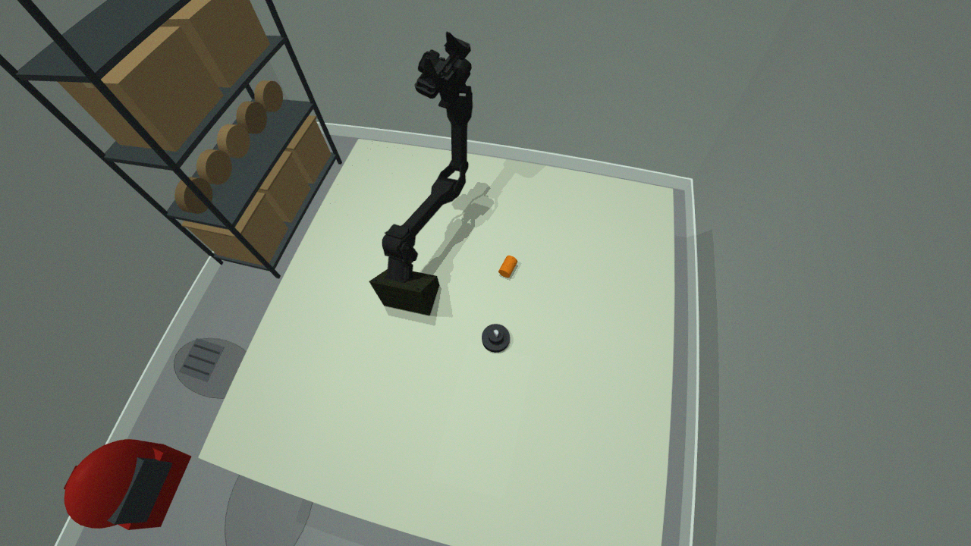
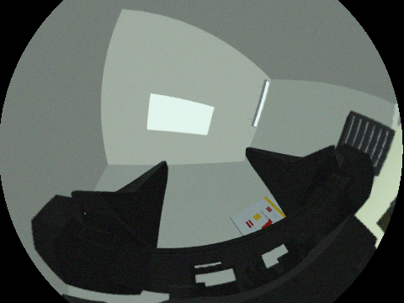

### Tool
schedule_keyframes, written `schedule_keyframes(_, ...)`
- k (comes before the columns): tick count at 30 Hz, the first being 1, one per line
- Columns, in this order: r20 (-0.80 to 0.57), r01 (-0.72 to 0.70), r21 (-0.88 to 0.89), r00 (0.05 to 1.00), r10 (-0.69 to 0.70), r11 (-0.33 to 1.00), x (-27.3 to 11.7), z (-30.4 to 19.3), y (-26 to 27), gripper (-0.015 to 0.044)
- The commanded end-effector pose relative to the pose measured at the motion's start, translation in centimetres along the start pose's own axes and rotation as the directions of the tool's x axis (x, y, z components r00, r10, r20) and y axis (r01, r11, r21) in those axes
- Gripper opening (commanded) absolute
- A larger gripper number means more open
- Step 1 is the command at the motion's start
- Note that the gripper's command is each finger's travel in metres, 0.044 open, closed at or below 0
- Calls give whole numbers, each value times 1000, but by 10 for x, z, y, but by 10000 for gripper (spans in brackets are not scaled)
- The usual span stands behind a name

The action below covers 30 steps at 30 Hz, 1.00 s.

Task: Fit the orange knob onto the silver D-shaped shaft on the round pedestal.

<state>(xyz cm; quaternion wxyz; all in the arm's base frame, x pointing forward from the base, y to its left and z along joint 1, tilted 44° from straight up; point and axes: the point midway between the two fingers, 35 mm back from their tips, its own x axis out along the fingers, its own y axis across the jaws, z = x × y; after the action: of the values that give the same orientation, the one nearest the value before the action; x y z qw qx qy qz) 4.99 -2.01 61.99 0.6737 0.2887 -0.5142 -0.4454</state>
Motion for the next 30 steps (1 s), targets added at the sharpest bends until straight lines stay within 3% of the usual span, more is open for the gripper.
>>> schedule_keyframes(1, -248, 148, 169, 963, -104, 974, 49, -11, -52, 440)
schedule_keyframes(7, -578, 379, 265, 799, -168, 887, 94, -68, -111, 440)
schedule_keyframes(14, -861, 624, 183, 475, -183, 759, 99, -168, -160, 440)
schedule_keyframes(22, -984, 769, -89, 32, -177, 633, 43, -279, -194, 440)
schedule_keyframes(30, -898, 759, -437, -399, -186, 483, -57, -353, -226, 440)
